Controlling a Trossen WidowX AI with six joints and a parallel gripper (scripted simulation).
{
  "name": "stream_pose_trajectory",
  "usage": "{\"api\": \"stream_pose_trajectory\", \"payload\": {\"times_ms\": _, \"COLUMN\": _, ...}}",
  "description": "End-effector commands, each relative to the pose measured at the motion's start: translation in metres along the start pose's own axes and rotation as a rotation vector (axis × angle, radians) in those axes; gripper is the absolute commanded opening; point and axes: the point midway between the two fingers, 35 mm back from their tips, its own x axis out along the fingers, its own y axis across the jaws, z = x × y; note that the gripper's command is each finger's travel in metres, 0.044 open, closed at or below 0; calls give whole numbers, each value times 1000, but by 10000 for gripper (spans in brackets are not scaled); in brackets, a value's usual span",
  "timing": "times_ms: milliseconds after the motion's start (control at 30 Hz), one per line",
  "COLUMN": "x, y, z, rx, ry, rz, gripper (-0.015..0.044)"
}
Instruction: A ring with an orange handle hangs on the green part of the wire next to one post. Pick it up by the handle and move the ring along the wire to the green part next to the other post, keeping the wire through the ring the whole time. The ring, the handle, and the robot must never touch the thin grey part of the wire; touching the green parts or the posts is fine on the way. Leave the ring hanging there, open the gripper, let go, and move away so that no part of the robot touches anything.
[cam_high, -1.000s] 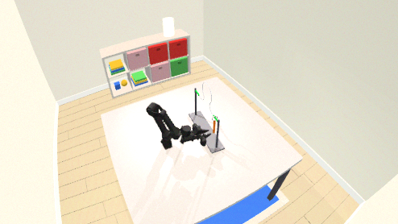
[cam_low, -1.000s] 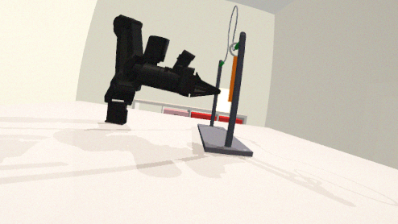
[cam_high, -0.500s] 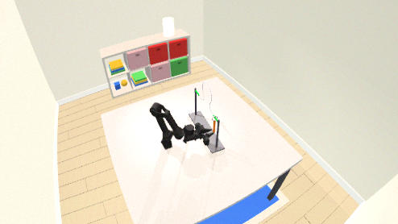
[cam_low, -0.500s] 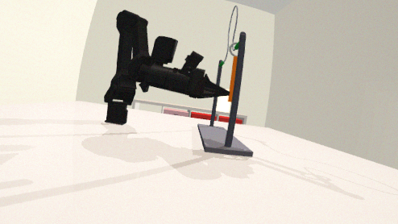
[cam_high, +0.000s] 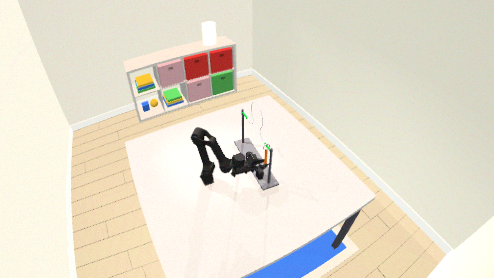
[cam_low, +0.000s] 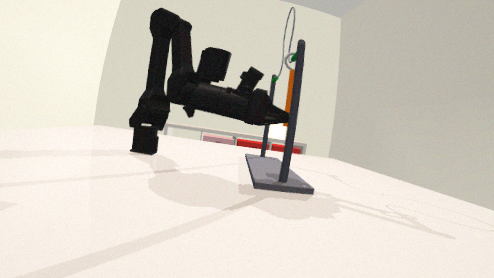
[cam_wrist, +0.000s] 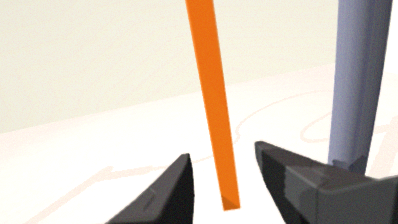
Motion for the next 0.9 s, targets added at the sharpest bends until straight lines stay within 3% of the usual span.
{"api": "stream_pose_trajectory", "payload": {"times_ms": 0, "x": 9, "y": -1, "z": 3, "rx": -3, "ry": -11, "rz": -6, "gripper": 160}}
{"api": "stream_pose_trajectory", "payload": {"times_ms": 867, "x": 19, "y": 1, "z": 2, "rx": -3, "ry": -12, "rz": -6, "gripper": 160}}
